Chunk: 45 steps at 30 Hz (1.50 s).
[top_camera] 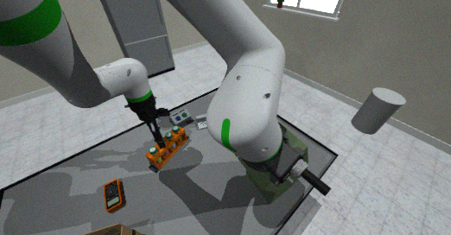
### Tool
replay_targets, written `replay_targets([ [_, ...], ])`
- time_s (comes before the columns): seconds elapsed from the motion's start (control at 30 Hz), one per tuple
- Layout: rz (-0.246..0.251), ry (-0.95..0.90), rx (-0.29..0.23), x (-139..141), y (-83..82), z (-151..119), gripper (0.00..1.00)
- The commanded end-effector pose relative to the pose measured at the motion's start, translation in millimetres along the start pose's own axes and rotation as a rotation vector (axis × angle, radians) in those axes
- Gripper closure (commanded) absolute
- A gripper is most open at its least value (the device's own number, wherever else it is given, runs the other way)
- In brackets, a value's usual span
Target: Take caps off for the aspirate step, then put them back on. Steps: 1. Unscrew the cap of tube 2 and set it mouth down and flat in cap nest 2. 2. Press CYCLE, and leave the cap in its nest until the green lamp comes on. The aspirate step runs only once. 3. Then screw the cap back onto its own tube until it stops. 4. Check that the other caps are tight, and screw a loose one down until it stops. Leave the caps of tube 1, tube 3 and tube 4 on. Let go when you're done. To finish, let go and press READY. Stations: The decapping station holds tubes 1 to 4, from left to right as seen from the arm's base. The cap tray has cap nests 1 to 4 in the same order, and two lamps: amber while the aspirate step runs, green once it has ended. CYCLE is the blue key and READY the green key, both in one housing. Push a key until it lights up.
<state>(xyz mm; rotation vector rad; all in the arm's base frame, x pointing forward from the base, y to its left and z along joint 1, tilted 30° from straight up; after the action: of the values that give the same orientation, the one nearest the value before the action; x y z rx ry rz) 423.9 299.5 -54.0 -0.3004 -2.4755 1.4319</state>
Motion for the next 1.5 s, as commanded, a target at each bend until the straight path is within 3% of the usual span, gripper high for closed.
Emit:
replay_targets([
  [0.0, 0.001, 0.0, 0.0, -0.5, -0.4, -0.2, 0.59],
  [0.17, 0.001, 0.0, 0.0, -0.5, -0.4, -0.2, 0.59],
  [0.27, 0.001, -0.25, 0.0, -0.5, -0.9, -0.2, 0.59],
  [0.33, 0.001, -0.25, 0.0, -0.5, -0.9, -0.2, 0.59],
  [0.83, 0.002, -1.027, 0.004, -0.5, -0.9, -0.2, 0.59],
  [1.1, 0.001, -1.047, 0.001, -0.4, -0.9, -0.2, 0.59],
  [1.13, 0.001, -1.047, 0.001, -0.4, -0.9, -0.2, 0.7],
  [1.47, 0.001, -1.047, 0.001, -0.5, -0.9, -0.1, 0.7],
])
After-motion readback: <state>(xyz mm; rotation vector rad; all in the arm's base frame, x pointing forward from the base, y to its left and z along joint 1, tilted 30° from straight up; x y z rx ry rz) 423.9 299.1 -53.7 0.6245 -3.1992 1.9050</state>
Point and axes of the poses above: the point where the finger pads meet when closed, its own y axis out along the fingers, its own x axis across the jaws, z = x × y, the point moved 1 cm from there along -y, back along the fingers, and after that the axes turned 12 degrees about y, right-handed, at the moved point
